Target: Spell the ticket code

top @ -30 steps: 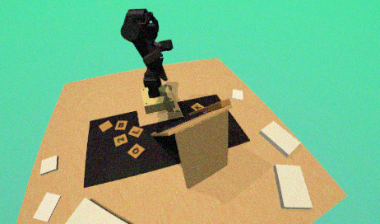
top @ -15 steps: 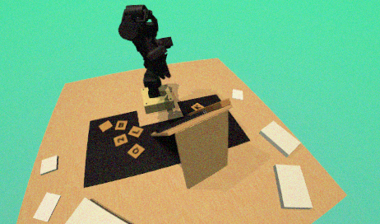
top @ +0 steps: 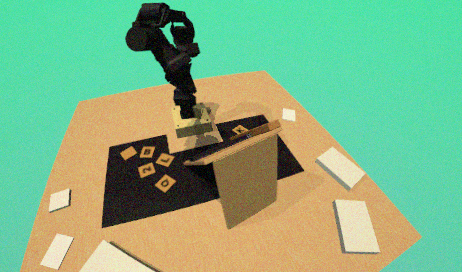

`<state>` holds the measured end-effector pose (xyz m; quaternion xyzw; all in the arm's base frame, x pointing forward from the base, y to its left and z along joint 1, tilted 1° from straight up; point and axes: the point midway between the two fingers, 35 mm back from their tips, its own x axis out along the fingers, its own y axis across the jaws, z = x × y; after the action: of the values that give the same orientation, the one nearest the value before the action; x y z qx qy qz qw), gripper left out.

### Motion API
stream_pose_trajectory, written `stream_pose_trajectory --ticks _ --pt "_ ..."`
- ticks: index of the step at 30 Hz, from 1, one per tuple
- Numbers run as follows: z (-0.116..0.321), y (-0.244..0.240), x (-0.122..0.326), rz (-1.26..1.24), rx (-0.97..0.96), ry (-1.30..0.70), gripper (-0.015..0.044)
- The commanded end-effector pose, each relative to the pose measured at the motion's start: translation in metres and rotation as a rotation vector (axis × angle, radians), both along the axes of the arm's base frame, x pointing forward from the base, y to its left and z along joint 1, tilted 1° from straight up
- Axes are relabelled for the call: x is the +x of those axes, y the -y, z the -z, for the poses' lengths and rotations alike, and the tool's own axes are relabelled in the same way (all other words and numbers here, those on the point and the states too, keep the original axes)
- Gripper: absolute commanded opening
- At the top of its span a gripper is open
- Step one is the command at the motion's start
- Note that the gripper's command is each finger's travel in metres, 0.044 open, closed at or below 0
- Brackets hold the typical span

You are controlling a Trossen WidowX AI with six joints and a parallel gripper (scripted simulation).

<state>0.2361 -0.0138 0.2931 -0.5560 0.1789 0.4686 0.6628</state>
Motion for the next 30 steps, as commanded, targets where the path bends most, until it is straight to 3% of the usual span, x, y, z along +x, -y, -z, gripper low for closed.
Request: stream_pose_trajectory --ticks 1,5,18,30 --pt "0.000 0.001 0.000 -0.003 0.003 -0.001 0.0440" --pt "0.017 0.012 0.006 0.207 0.096 -0.135 0.0340" --pt "0.108 0.065 0.019 1.400 0.541 -0.685 0.0340" --pt "0.156 0.088 0.014 2.074 0.772 -0.832 0.0340"
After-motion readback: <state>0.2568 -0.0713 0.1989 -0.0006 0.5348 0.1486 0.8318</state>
